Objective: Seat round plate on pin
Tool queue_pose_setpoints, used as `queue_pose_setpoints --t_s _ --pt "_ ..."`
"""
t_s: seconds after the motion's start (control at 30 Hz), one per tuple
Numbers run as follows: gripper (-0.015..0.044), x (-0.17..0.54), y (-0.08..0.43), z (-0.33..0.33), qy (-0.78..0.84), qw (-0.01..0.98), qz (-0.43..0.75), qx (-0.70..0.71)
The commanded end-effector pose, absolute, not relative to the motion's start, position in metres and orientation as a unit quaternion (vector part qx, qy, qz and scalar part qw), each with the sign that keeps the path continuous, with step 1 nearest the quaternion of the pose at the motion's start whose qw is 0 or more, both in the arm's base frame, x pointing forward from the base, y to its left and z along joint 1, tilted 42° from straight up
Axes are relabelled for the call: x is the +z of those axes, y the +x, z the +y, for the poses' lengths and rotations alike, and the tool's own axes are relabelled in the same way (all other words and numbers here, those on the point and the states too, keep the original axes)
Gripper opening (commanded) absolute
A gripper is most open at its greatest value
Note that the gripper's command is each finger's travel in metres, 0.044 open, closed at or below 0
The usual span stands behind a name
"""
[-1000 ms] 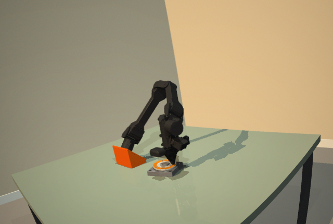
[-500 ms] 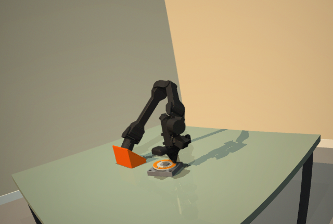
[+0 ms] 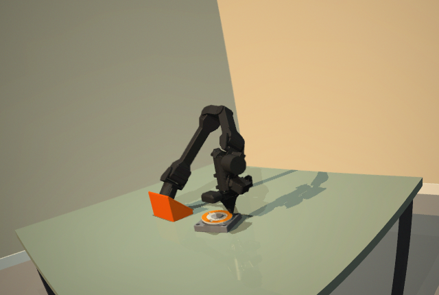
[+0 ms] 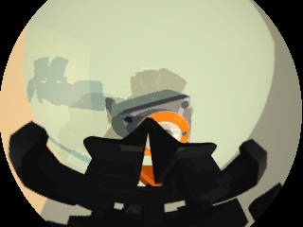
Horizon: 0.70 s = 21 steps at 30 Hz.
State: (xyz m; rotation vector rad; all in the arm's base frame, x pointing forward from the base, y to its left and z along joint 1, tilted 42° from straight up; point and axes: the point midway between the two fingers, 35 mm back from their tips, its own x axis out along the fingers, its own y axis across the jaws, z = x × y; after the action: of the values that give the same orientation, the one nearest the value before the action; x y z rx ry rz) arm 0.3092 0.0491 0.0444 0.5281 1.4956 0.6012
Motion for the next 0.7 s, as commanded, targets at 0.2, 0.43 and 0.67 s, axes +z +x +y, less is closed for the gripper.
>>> queue_pose_setpoints --t_s 0.2,0.43,0.67 --pt "0.0 0.049 0.298 0.057 0.235 0.656 0.665 0.268" --pt "0.0 0.052 0.292 0.059 0.236 0.656 0.665 0.268" --pt "0.0 0.055 0.286 0.061 0.236 0.656 0.665 0.268"
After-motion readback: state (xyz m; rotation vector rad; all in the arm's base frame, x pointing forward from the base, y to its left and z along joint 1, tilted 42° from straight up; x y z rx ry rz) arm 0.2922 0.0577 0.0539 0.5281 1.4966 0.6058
